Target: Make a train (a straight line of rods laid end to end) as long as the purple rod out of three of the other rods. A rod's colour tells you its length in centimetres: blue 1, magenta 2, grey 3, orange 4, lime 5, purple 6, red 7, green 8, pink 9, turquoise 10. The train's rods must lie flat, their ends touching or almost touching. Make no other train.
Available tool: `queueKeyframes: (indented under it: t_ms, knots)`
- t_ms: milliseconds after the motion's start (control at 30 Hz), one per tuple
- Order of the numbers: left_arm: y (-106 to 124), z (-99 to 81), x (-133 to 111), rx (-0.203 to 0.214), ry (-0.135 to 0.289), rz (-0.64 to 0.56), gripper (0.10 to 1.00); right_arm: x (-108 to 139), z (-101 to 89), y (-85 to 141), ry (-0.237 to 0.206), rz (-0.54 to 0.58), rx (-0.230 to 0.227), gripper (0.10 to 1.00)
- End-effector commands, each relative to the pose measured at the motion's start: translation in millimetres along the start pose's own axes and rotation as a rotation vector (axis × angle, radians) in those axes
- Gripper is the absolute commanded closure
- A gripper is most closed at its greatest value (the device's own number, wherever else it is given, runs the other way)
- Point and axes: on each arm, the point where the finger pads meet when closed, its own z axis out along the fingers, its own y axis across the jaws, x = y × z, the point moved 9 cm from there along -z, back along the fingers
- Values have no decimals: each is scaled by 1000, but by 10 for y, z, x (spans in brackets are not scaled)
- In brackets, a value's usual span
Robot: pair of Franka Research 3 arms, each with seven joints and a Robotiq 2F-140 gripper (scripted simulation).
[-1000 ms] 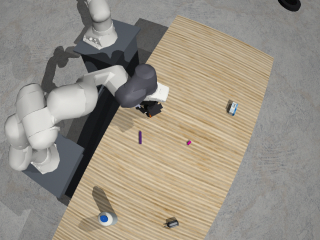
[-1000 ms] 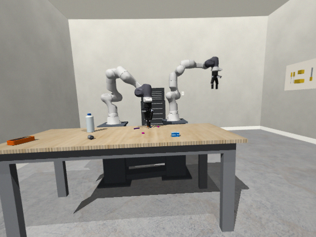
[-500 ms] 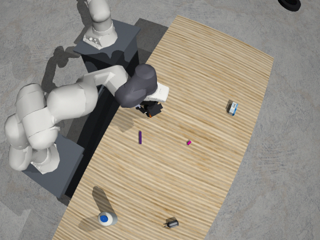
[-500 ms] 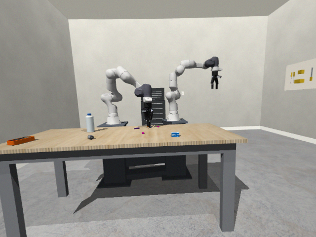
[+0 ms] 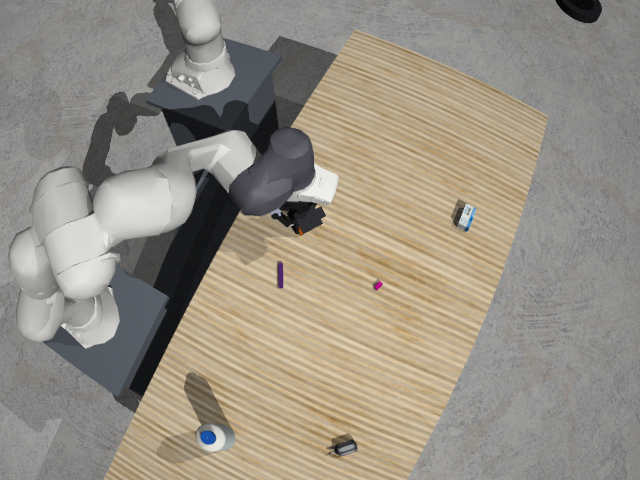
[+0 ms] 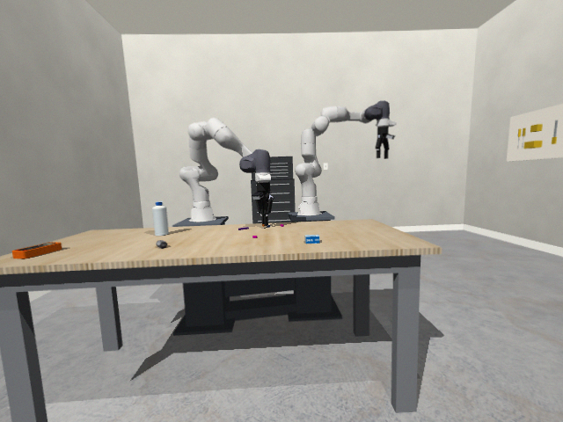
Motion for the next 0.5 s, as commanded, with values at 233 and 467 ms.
queueKeyframes:
  t_ms: [233, 467]
  knots:
    - [5, -1, -10, 0, -3, 4, 98, 3, 43, 1, 0, 3, 0, 974]
    - [5, -1, -10, 0, -3, 4, 98, 3, 101, 1, 0, 3, 0, 974]
